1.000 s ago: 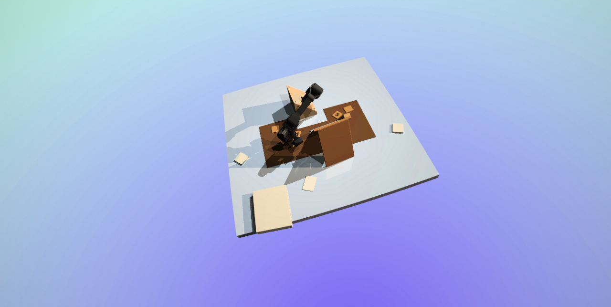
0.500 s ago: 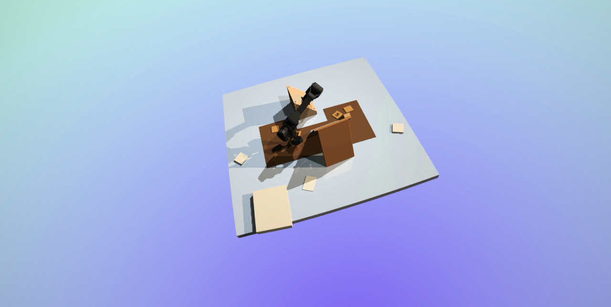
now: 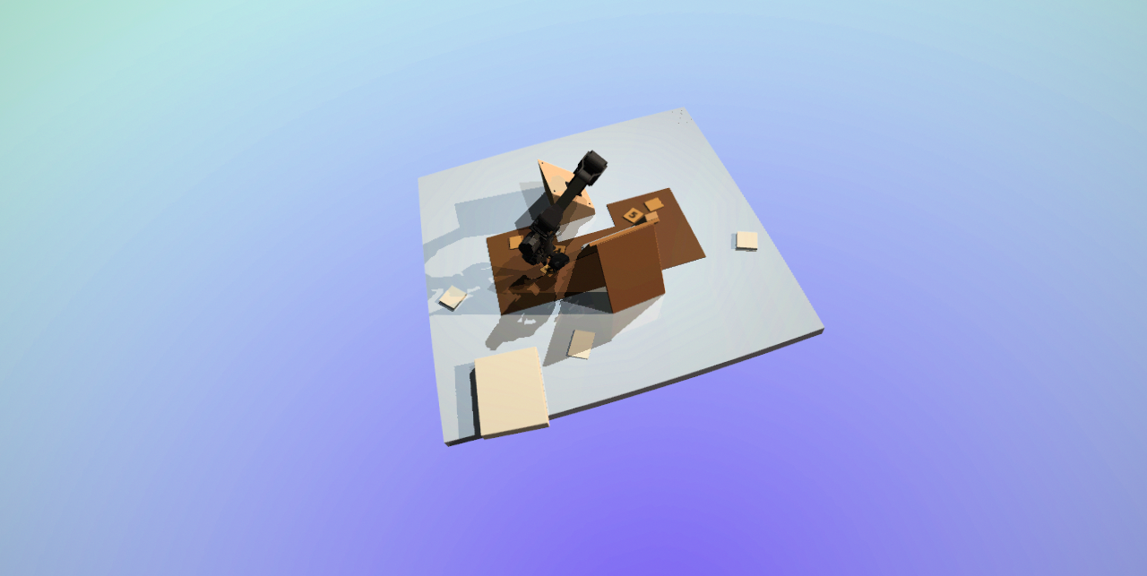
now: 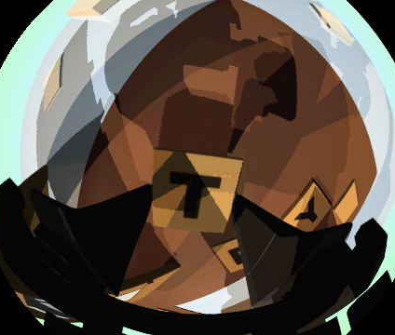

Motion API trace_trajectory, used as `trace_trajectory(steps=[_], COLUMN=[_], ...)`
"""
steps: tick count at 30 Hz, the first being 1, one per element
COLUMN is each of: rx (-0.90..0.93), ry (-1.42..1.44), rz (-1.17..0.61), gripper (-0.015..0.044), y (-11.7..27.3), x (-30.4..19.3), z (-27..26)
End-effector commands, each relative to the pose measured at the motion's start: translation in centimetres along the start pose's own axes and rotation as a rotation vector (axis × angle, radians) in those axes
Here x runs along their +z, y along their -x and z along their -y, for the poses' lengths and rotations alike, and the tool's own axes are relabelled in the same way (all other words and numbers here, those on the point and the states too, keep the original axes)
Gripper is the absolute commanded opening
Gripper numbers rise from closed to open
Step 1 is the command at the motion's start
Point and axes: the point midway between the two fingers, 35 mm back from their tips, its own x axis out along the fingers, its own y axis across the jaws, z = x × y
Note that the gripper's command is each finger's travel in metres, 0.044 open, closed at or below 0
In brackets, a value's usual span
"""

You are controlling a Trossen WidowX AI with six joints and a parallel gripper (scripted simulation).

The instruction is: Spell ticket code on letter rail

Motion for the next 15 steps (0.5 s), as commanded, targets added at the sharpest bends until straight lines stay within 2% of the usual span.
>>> trace_trajectory(steps=[1,15], rx=[0.07,0.285], ry=[0.085,0.434], rz=[0.056,0.278], gripper=[0.0,0.0], y=[0.8,3.7], x=[0.7,2.1], z=[-0.7,-2.9])
